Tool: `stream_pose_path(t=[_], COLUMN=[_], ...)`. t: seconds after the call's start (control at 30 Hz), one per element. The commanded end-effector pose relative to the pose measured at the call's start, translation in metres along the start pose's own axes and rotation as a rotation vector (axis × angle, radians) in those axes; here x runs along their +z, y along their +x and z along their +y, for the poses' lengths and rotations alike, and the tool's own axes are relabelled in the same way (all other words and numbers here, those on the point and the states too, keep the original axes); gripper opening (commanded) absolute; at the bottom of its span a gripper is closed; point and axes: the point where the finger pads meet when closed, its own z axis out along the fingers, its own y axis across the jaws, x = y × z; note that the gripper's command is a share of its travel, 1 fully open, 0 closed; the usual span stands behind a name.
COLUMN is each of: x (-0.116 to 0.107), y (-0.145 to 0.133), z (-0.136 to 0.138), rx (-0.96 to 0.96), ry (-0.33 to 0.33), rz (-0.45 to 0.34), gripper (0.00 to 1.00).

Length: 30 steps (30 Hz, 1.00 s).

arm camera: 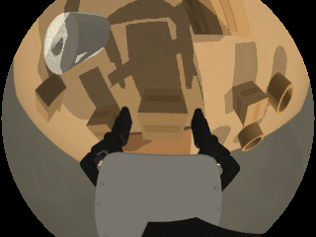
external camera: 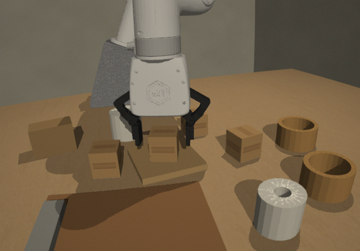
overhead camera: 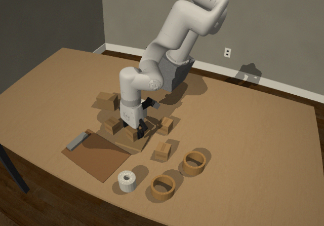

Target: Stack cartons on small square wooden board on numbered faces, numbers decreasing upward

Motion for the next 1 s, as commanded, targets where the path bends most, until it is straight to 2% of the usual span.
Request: stream_pose_path(t=[0.0,0.87,0.97], x=[-0.001,-0.001,-0.014], y=[-0.001,-0.001,-0.002], z=[0.000,0.000,0.001], rx=[0.000,0.000,-0.001], ry=[-0.001,-0.001,-0.002], rz=[-0.003,-0.003,-0.003], gripper=[1.00,1.00,1.00])
